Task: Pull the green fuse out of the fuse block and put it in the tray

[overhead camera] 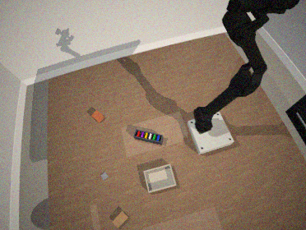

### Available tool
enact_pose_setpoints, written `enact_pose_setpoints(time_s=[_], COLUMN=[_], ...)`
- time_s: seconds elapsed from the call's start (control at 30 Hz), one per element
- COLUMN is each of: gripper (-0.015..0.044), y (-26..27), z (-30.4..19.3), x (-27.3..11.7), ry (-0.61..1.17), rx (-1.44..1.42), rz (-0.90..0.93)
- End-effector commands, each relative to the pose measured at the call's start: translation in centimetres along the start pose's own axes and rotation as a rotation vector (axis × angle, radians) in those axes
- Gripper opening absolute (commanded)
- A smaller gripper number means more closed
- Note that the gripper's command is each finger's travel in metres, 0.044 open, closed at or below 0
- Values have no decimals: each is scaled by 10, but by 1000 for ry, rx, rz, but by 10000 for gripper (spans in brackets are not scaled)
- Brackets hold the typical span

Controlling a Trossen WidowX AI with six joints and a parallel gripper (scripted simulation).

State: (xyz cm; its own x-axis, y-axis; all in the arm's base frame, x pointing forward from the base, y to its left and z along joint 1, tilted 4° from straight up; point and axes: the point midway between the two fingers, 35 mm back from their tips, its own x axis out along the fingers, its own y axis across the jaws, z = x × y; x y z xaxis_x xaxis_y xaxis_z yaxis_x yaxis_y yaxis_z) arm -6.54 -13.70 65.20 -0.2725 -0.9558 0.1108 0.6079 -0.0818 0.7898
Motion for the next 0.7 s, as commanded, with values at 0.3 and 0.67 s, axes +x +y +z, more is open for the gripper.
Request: enact_pose_setpoints(time_s=[0.3, 0.67], gripper=[74, 74], y=[65, 124], z=[-67, -225], x=[-6, -41], ry=[-55, -34], rx=[-391, -1004], rz=[201, 584])
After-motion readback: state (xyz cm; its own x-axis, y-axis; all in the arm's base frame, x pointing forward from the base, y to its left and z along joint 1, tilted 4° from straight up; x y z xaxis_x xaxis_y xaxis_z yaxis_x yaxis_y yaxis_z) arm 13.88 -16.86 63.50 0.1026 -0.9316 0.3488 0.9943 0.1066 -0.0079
